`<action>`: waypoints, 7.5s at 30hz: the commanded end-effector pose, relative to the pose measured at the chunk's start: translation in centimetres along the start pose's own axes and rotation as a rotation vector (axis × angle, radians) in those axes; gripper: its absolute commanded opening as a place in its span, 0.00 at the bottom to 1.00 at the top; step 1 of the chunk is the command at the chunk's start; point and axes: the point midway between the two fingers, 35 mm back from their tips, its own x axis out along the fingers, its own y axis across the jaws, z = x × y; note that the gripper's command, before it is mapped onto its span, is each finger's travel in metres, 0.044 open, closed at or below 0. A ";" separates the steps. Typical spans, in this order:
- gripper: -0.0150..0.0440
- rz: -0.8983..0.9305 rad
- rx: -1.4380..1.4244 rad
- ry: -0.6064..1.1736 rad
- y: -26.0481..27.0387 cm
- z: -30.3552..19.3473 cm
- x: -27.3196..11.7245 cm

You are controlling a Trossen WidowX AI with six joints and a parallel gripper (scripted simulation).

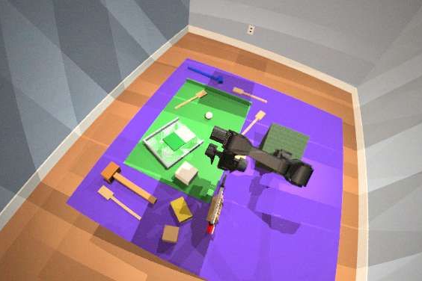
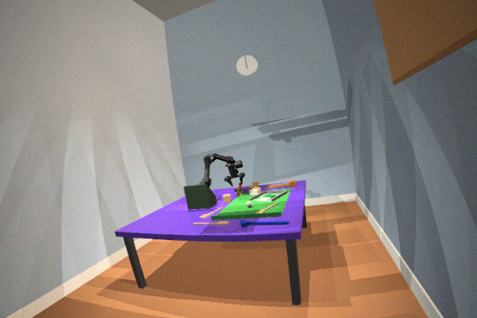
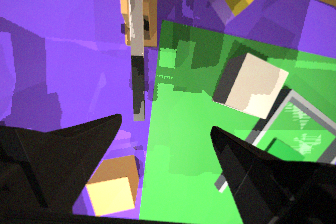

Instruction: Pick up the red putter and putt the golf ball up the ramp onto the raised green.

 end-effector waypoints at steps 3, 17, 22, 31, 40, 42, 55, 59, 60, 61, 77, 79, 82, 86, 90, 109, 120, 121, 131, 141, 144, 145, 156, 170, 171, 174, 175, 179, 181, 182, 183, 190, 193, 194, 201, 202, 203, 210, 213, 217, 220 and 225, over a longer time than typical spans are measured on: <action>1.00 0.119 -0.091 -0.061 3.5 2.1 1.5; 1.00 0.118 -0.091 -0.062 3.5 1.7 3.7; 1.00 0.118 -0.091 -0.061 3.5 1.6 4.1; 1.00 0.118 -0.091 -0.063 3.7 1.3 6.0; 1.00 0.118 -0.092 -0.063 3.8 1.0 7.0; 1.00 0.118 -0.092 -0.063 3.8 1.0 7.3; 0.91 0.116 -0.100 -0.070 3.9 1.0 8.1; 0.73 0.116 -0.100 -0.070 3.9 1.0 8.1; 0.69 0.116 -0.100 -0.070 3.9 1.0 8.1; 0.64 0.116 -0.100 -0.070 3.9 1.0 8.1; 0.25 0.116 -0.100 -0.068 3.8 1.1 7.9; 0.25 0.116 -0.100 -0.065 3.7 1.1 7.4; 0.25 0.117 -0.101 -0.059 3.4 1.2 6.3; 0.25 0.117 -0.101 -0.054 3.0 1.4 4.6; 0.25 0.118 -0.100 -0.052 2.8 1.7 2.8; 0.25 0.088 0.109 0.006 1.1 -0.4 -1.7; 0.25 0.011 0.611 0.116 -1.7 -8.0 -3.9; 0.25 0.004 0.657 0.124 -1.9 -8.8 -4.1; 0.25 -0.065 1.116 0.187 -2.1 -16.0 -6.5; 0.25 -0.126 1.572 0.224 -0.5 -23.1 -8.8; 0.25 -0.142 1.709 0.230 0.4 -25.2 -9.3; 0.25 -0.146 1.754 0.232 0.7 -25.8 -9.5; 0.25 -0.165 1.956 0.238 2.4 -28.7 -10.2; 0.25 -0.164 1.956 0.237 2.7 -29.5 -6.3; 0.25 -0.164 1.956 0.237 2.7 -29.5 -6.2; 0.25 -0.164 1.956 0.236 2.7 -29.6 -6.0; 0.25 -0.164 1.956 0.236 2.7 -29.6 -5.9; 0.25 -0.164 1.956 0.236 2.8 -29.8 -5.3; 0.25 -0.164 1.956 0.236 2.8 -29.8 -5.0; 0.25 -0.164 1.956 0.236 2.8 -29.9 -4.8; 0.25 -0.164 1.956 0.236 2.8 -29.9 -4.7; 0.25 -0.163 1.955 0.236 3.0 -30.1 -3.6; 0.25 -0.163 1.955 0.235 3.0 -30.2 -3.3; 0.25 -0.163 1.955 0.235 3.0 -30.2 -3.3; 0.25 -0.163 1.950 0.245 3.0 -30.1 -3.7; 0.25 -0.163 1.950 0.245 3.0 -30.1 -3.7; 0.25 -0.163 1.950 0.245 3.0 -30.1 -3.7; 0.25 -0.165 1.954 0.239 3.8 -32.1 -4.0; 0.25 -0.165 1.955 0.237 4.2 -32.9 -4.1; 0.25 -0.165 1.955 0.237 4.2 -32.9 -4.1; 0.25 -0.159 1.965 0.236 4.2 -32.5 -4.0; 0.25 -0.170 1.964 0.240 2.4 -29.9 -3.5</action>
